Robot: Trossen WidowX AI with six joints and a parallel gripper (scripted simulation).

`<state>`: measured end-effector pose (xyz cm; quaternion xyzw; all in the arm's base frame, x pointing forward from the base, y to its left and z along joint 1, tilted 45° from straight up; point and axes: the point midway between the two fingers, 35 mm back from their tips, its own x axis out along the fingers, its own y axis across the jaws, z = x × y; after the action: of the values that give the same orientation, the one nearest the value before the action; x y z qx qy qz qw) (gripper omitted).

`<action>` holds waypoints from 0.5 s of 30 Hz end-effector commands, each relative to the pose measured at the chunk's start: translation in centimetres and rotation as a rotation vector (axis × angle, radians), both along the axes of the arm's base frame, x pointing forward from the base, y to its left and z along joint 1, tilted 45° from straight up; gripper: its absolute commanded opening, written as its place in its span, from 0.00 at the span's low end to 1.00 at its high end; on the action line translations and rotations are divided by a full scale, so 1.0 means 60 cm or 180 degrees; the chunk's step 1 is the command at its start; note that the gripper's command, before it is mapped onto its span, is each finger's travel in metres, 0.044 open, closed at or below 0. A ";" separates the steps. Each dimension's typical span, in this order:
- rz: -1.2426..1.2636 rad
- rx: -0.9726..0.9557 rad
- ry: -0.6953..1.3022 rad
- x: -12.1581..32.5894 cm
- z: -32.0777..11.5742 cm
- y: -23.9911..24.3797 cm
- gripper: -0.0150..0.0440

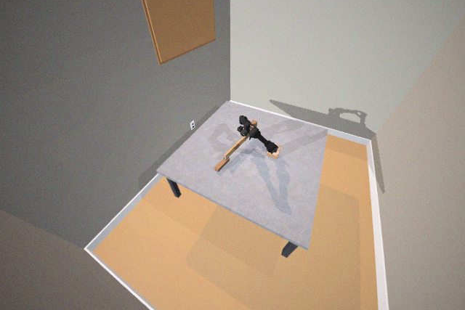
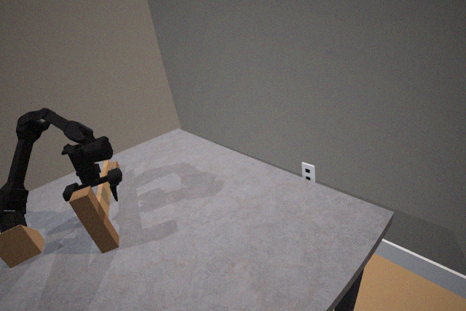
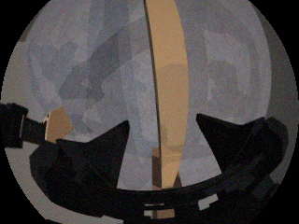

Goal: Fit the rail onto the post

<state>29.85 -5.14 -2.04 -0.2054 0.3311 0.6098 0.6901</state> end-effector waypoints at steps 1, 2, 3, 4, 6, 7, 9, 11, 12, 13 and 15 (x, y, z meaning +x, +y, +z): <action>-0.0008 -0.0025 -0.0016 0.007 0.047 -0.001 1.00; -0.0010 -0.0029 -0.0017 0.008 0.059 -0.001 1.00; -0.0010 -0.0030 -0.0018 0.008 0.063 0.000 1.00; -0.0010 -0.0030 -0.0018 0.008 0.063 0.000 1.00; -0.0010 -0.0030 -0.0018 0.008 0.063 0.000 1.00; -0.0010 -0.0030 -0.0018 0.008 0.063 0.000 1.00; -0.0010 -0.0030 -0.0018 0.008 0.063 0.000 1.00; -0.0010 -0.0030 -0.0018 0.008 0.063 0.000 1.00; -0.0010 -0.0030 -0.0018 0.008 0.063 0.000 1.00; -0.0010 -0.0030 -0.0018 0.008 0.063 0.000 1.00; -0.0010 -0.0030 -0.0018 0.008 0.063 0.000 1.00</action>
<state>30.41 -5.21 1.72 -0.2125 0.3303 0.6063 0.6915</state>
